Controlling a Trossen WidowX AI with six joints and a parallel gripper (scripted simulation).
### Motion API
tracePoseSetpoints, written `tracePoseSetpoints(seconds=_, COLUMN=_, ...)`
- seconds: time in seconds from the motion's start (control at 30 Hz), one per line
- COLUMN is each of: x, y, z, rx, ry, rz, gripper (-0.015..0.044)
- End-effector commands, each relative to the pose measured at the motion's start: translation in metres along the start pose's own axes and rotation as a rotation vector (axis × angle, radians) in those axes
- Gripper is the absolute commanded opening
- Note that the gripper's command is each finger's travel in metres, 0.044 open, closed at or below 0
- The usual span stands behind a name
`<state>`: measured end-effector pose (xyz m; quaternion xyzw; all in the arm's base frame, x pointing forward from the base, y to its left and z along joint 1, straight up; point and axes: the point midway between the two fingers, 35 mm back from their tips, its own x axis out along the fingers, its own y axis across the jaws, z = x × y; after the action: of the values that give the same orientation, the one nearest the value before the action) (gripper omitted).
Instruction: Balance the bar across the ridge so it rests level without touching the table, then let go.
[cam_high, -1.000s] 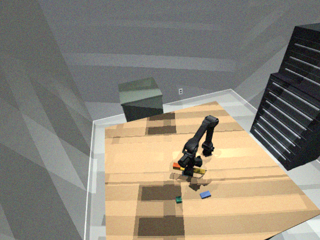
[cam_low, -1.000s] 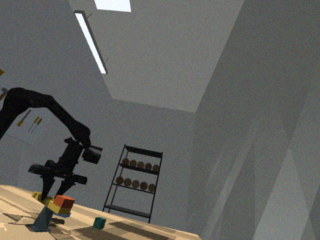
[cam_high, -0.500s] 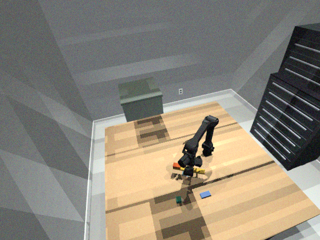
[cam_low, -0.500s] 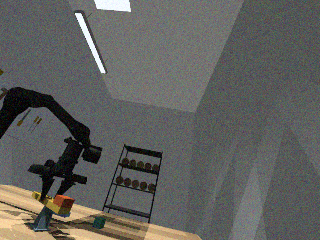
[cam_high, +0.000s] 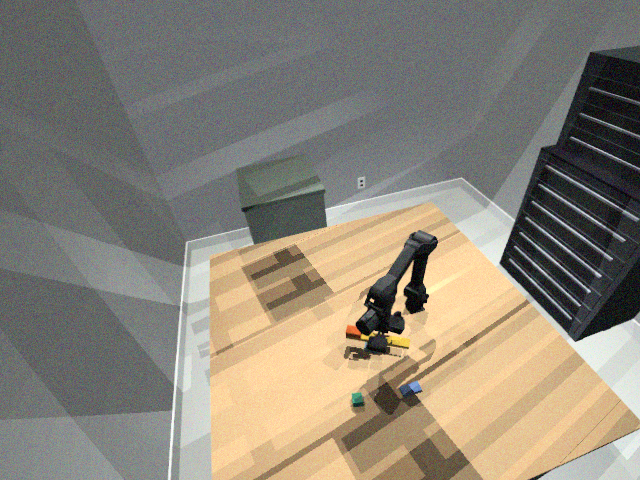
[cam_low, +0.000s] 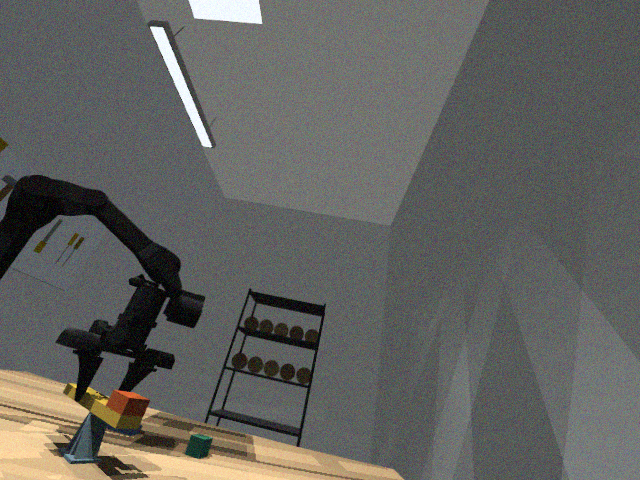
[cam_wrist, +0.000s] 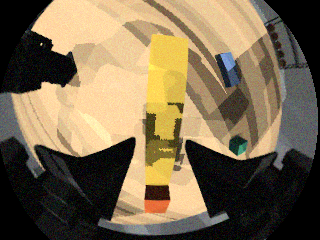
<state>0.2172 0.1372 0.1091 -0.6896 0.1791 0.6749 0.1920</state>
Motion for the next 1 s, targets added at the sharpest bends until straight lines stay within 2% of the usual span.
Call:
tracePoseSetpoints(seconds=0.0, x=0.0, y=0.0, z=0.0, rx=0.0, ry=0.0, rz=0.0, gripper=0.0369)
tracePoseSetpoints(seconds=0.1, x=0.0, y=0.0, z=0.0, rx=0.0, ry=0.0, rz=0.0, gripper=0.044)
tracePoseSetpoints(seconds=0.23, x=-0.007, y=-0.001, z=-0.001, rx=0.0, ry=0.0, rz=0.0, gripper=0.044)
tracePoseSetpoints(seconds=0.53, x=-0.098, y=0.0, z=0.0, rx=0.0, ry=0.0, rz=0.0, gripper=0.044)
tracePoseSetpoints(seconds=0.97, x=-0.1, y=0.0, z=0.0, rx=0.0, ry=0.0, rz=0.0, gripper=0.044)
